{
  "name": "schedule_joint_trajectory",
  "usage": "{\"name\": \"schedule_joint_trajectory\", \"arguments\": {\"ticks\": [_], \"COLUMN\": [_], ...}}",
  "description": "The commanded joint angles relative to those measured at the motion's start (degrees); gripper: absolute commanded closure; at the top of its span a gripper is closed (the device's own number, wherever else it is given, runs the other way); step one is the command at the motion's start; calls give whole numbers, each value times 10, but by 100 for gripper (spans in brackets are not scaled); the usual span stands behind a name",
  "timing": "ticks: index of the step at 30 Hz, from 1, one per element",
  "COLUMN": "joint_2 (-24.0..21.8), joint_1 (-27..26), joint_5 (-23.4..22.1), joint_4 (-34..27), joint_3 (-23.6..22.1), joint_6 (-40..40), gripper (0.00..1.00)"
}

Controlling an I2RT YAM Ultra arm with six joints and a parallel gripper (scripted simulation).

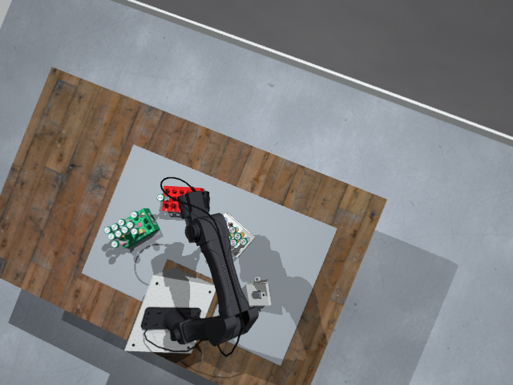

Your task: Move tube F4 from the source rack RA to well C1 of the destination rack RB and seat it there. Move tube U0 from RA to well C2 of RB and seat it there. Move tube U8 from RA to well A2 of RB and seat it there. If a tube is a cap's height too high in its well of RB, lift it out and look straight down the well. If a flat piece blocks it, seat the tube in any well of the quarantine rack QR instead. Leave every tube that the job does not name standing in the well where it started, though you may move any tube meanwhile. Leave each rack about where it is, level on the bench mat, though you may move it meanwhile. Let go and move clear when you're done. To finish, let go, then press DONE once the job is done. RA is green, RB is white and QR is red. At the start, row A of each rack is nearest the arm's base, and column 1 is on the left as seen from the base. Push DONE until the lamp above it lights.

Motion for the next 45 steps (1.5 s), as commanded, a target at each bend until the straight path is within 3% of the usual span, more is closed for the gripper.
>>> {"name": "schedule_joint_trajectory", "arguments": {"ticks": [1,42,45], "joint_2": [-16,-21,-22], "joint_1": [7,-9,-4], "joint_5": [8,13,13], "joint_4": [18,51,52], "joint_3": [-13,-40,-26], "joint_6": [-6,-22,-23], "gripper": [100,100,100]}}
